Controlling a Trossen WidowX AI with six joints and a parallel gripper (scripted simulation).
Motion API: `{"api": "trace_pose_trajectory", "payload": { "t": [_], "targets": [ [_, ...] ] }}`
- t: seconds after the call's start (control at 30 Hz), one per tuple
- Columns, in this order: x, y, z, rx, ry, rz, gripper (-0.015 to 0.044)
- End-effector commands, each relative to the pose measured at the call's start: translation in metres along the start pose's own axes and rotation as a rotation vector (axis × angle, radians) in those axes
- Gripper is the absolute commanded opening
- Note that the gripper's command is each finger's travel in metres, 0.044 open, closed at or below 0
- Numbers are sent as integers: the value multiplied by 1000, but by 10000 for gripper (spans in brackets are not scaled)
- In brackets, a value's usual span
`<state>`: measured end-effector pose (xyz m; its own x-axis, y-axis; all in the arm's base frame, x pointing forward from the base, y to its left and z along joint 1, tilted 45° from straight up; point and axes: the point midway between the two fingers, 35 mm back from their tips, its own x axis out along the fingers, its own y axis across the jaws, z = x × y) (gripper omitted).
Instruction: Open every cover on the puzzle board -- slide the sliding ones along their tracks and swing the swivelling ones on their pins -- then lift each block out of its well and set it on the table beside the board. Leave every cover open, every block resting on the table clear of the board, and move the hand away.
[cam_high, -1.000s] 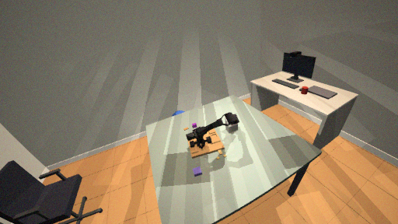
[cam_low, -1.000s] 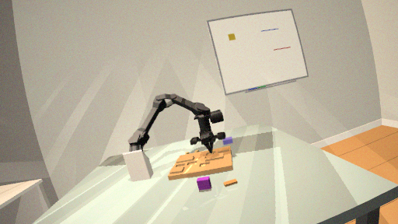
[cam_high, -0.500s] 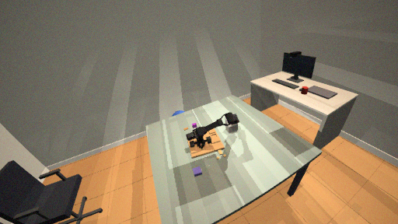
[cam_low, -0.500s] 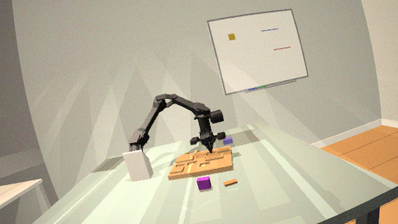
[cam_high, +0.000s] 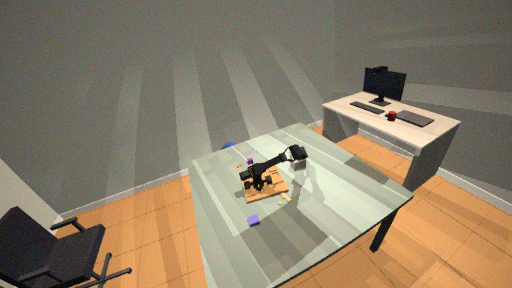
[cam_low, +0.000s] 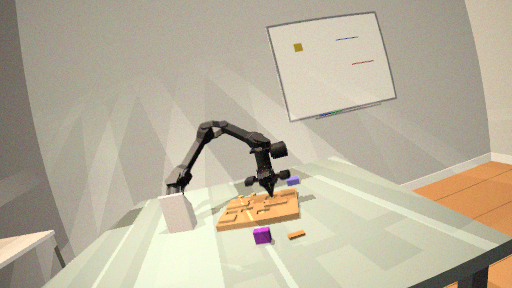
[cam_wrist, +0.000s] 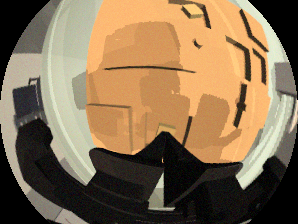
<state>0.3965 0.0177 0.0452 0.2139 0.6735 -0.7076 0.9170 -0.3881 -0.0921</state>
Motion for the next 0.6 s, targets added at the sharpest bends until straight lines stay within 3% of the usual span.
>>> {"api": "trace_pose_trajectory", "payload": {
  "t": [0.0, 0.57],
  "targets": [
    [1, -1, 2, 1, -3, -3, 0],
    [-8, -1, 0, 46, -3, -2, 0]
  ]
}}
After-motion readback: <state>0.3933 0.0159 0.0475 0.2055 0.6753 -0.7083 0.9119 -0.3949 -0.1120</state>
